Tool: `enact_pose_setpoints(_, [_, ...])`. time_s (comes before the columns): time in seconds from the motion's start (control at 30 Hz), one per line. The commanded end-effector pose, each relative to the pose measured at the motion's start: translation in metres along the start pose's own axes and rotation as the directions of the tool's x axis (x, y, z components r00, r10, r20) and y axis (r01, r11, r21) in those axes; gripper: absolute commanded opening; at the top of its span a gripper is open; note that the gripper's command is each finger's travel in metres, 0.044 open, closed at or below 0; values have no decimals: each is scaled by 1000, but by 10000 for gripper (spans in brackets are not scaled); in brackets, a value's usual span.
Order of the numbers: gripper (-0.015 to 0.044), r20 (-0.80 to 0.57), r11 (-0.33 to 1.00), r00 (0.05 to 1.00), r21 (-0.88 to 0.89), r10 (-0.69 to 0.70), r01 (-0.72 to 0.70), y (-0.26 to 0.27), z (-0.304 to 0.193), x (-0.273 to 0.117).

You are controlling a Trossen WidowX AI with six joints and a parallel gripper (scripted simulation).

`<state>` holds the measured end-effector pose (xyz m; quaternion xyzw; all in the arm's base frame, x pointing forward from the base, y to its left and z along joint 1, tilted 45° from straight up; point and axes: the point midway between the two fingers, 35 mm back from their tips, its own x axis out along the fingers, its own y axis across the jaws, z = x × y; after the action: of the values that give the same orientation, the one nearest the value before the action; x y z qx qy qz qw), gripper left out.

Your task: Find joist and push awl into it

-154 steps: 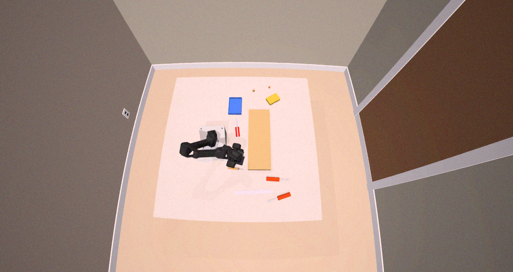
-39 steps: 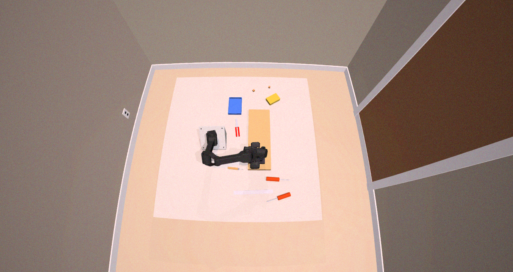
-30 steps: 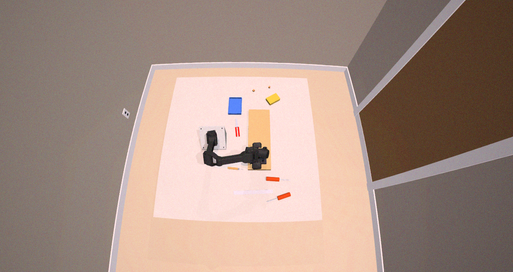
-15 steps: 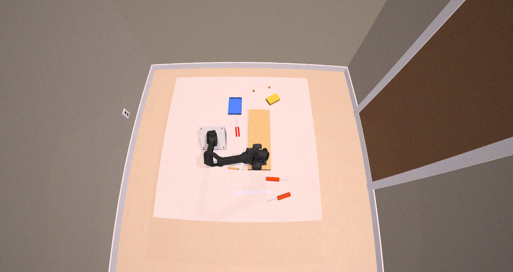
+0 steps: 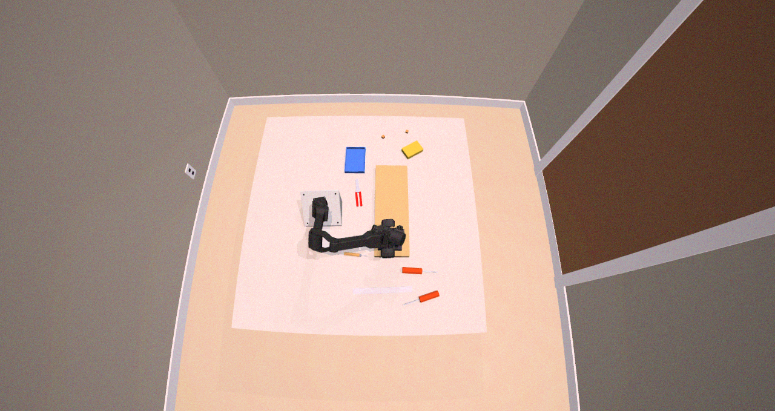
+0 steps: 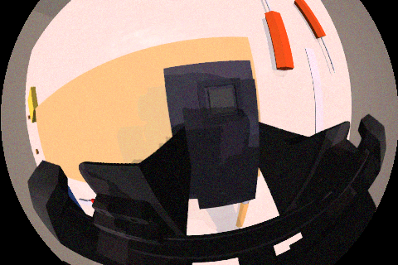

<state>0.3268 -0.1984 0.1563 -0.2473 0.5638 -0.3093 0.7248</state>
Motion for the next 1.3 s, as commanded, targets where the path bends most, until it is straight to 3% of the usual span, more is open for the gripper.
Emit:
enact_pose_setpoints(0.0, [0,7,1000,1000,-7,6,-6,2,0,3])
enact_pose_setpoints(0.53, [0,7,1000,1000,-8,4,-4,3,-5,20])
enact_pose_setpoints(1.27, [0,7,1000,1000,-7,8,-8,85,-6,20])
